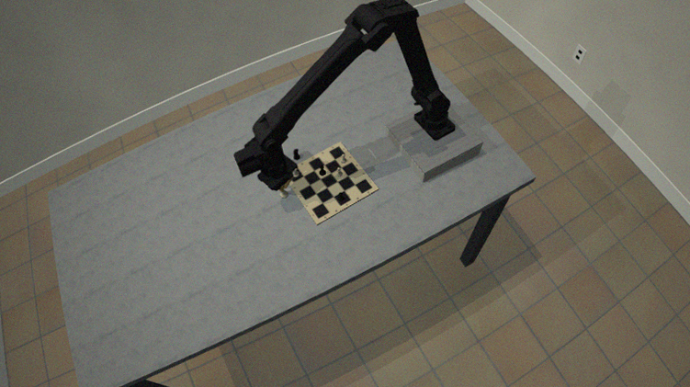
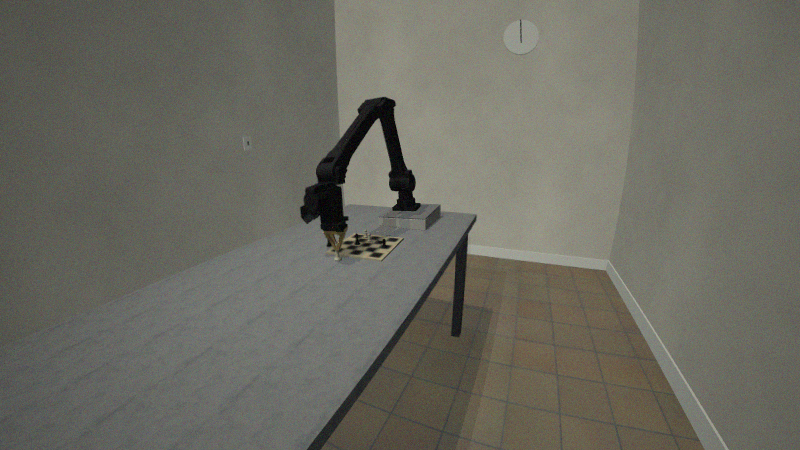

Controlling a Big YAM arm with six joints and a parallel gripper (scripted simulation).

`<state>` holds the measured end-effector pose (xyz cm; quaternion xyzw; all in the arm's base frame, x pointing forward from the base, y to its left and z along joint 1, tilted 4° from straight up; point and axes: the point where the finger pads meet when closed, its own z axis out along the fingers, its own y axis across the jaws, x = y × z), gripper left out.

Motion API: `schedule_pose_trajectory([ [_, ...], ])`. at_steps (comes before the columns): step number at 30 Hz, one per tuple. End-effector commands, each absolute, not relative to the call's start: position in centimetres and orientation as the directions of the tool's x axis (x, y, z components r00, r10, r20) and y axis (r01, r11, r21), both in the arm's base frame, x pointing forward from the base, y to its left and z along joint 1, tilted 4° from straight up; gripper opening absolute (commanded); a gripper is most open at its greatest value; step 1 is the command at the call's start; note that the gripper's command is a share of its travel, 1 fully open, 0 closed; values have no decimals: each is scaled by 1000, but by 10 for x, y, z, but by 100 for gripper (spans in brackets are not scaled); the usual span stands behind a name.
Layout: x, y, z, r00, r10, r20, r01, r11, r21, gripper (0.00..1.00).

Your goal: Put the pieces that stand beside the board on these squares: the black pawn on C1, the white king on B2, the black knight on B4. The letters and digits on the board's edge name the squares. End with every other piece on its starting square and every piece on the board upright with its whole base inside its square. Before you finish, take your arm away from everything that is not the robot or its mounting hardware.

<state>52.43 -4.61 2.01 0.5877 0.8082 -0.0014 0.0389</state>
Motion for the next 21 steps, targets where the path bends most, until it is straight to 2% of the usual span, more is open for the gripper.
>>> schedule_pose_trajectory([
  [1,548,-49,69,-294,951,-99,945,304,117,0],
  [16,539,-39,153,-297,950,-100,944,308,122,0],
  [18,525,-38,120,-303,950,-72,951,307,48,0],
  [21,518,-39,113,-303,951,-64,952,305,31,0],
])
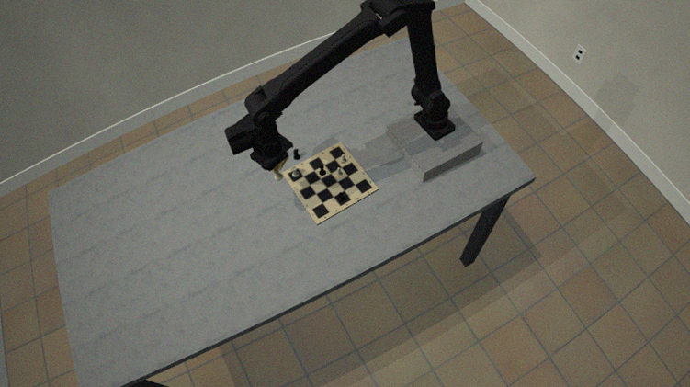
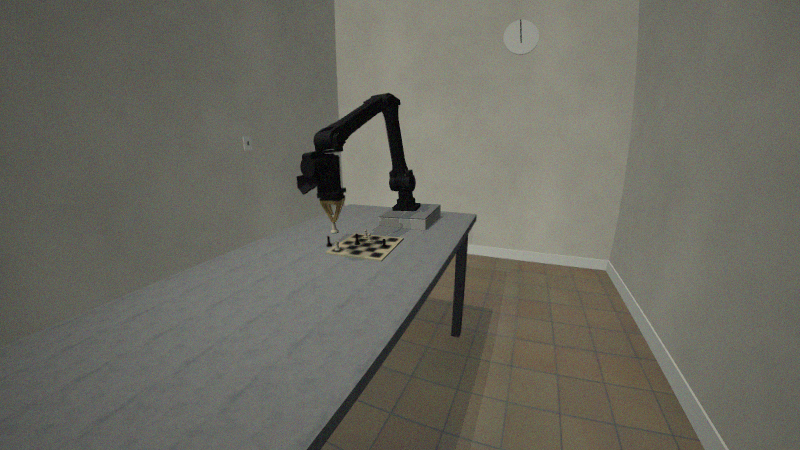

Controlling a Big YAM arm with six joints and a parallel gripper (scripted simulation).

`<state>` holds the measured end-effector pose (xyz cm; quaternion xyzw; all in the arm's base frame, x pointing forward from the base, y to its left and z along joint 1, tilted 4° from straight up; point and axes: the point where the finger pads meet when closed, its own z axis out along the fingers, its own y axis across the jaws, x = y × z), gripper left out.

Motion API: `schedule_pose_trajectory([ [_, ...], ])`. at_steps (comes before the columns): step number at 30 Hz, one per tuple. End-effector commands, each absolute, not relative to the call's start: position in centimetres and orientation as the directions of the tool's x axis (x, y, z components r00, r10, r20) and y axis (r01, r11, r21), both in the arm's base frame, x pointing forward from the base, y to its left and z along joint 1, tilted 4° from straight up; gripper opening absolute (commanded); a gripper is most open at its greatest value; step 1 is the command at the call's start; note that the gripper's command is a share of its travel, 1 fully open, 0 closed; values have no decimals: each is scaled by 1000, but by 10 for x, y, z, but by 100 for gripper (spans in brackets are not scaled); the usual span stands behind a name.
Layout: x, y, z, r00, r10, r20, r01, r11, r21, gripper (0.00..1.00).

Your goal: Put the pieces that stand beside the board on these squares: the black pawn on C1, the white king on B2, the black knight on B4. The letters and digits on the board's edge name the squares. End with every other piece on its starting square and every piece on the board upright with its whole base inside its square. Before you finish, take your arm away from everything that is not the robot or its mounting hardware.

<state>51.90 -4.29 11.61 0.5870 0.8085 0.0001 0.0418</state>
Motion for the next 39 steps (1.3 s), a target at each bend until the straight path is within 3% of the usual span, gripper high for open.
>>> schedule_pose_trajectory([
  [1,530,-39,126,-300,951,-76,950,305,62,0],
  [8,526,-36,128,-316,945,-83,944,322,76,0],
  [12,473,3,132,-552,828,-104,827,559,65,0],
  [18,418,34,125,-741,662,-111,663,748,39,0],
  [23,439,26,146,-721,676,-148,673,735,80,0],
  [25,418,25,110,-732,676,-85,677,735,14,0],
  [39,418,28,103,-738,670,-86,671,741,13,0],
])
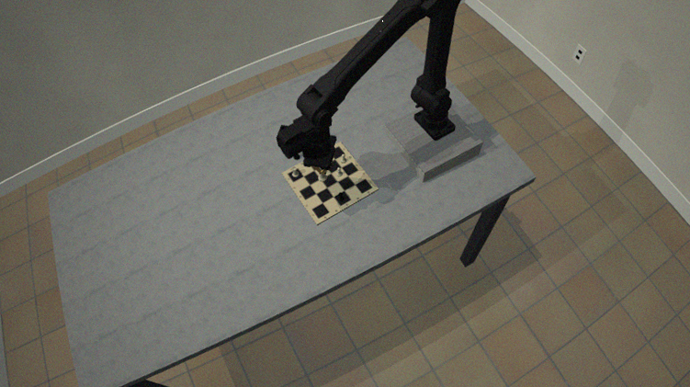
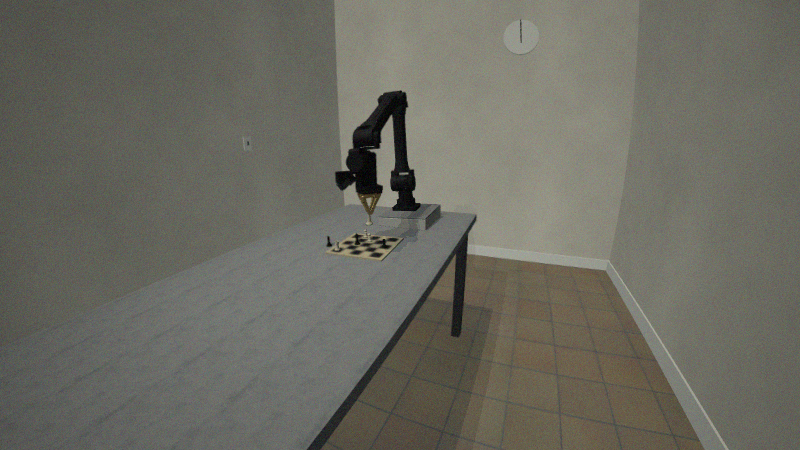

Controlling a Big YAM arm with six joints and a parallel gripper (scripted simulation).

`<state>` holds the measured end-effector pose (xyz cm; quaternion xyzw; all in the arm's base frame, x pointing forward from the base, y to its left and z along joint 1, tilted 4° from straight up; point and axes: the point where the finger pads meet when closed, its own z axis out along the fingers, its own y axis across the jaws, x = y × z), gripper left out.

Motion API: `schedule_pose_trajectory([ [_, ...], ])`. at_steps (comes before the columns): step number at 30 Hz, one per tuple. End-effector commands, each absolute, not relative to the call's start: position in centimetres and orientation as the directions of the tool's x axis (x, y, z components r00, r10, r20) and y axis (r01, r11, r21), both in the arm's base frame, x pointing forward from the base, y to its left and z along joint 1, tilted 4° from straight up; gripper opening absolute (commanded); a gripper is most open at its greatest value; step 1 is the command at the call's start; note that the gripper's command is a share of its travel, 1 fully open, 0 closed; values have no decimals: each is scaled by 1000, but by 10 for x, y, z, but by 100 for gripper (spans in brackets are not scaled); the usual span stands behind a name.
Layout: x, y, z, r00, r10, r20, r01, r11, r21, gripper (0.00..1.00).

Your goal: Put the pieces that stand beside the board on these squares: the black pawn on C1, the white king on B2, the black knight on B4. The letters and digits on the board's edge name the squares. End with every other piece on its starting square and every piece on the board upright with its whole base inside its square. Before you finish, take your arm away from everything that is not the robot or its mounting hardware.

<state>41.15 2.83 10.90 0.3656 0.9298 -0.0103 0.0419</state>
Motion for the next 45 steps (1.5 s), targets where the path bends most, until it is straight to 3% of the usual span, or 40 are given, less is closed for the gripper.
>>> schedule_pose_trajectory([
  [1,418,28,103,-738,670,-86,671,741,13,0],
  [18,421,21,38,-732,676,-85,677,735,12,0],
  [19,444,27,50,-734,669,-119,669,742,49,0],
  [24,422,22,19,-735,673,-84,675,738,12,0],
  [45,426,21,18,-734,673,-88,675,738,15,0],
])
